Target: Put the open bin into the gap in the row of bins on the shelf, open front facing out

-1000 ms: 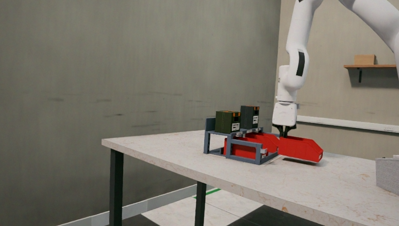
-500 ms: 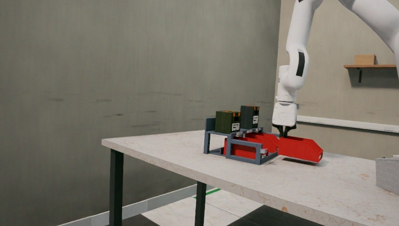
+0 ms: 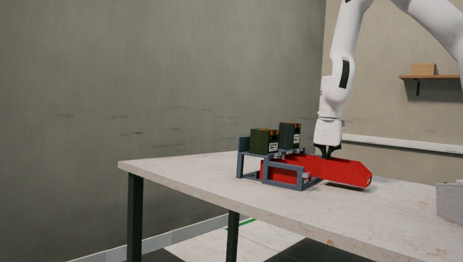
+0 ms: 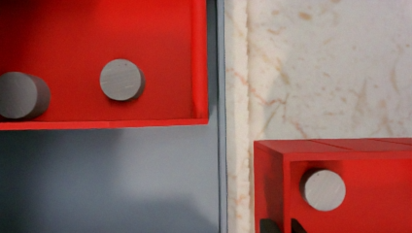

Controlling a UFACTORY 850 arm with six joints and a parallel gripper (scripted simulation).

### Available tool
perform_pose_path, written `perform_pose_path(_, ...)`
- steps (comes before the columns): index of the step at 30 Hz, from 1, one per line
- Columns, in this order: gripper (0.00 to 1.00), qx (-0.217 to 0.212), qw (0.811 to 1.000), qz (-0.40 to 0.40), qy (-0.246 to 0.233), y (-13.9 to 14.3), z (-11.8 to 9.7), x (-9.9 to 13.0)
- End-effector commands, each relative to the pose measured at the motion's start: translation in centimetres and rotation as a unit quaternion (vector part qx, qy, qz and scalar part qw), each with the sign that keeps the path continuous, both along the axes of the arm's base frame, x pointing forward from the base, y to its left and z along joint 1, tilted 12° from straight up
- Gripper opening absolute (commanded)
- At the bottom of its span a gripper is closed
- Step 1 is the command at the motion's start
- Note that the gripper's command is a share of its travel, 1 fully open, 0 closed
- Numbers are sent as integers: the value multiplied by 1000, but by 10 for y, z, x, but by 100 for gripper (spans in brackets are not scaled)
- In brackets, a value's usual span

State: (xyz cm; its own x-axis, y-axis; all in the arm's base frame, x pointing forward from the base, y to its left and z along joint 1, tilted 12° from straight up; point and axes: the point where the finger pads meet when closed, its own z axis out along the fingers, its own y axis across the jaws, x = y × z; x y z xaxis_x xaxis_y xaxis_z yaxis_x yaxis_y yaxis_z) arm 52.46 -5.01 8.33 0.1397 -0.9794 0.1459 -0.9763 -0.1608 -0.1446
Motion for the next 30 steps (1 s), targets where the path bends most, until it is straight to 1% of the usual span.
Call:
perform_pose_path(1, 0, 0, 1000, 0, -1, 0, 1, 3)
perform_pose_path(5, 0, 0, 1000, 0, -1, 2, 2, 10)
perform_pose_path(17, 0, 0, 1000, 0, -1, 2, 2, 10)
perform_pose_path(22, 0, 0, 1000, 0, -1, 3, 4, 20)
perform_pose_path(30, 0, 0, 1000, 0, -1, 3, 4, 20)
